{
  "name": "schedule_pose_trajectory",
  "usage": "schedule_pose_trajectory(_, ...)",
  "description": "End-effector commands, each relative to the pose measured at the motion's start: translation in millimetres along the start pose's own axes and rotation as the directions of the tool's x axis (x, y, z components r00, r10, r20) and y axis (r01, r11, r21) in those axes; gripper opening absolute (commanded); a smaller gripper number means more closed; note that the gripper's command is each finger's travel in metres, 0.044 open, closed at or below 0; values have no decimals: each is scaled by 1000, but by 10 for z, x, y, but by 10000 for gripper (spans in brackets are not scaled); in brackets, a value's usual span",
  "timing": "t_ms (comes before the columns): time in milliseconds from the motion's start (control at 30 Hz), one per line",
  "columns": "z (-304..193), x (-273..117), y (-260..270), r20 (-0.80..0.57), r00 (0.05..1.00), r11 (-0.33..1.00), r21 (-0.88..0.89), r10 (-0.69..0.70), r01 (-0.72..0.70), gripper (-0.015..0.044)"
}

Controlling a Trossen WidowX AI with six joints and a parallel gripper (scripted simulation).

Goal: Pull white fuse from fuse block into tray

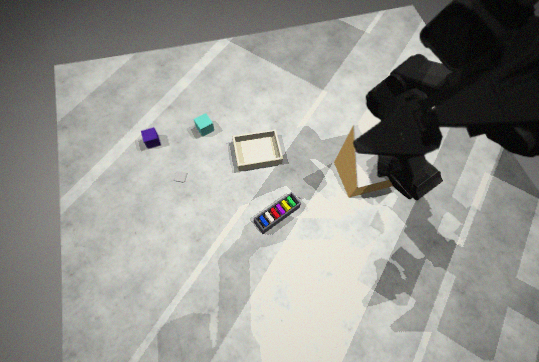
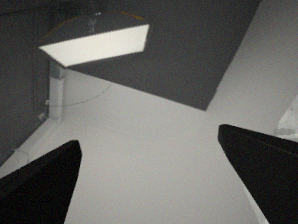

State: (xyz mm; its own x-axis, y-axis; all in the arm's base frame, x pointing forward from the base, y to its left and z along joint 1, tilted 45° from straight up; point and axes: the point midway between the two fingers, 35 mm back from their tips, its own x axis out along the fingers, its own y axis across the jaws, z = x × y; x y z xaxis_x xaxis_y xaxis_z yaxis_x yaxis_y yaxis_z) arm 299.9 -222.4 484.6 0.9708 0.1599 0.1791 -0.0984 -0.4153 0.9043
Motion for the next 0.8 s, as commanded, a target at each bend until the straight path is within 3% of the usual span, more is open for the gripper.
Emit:
schedule_pose_trajectory(0, -16, -8, 10, 1, 1000, 1000, -6, 4, -4, 374)
schedule_pose_trajectory(400, -917, -692, 742, 39, 943, 898, -320, 331, -302, 67)
schedule_pose_trajectory(767, -2258, -1293, 1082, -104, 804, 586, -630, 586, -509, 67)
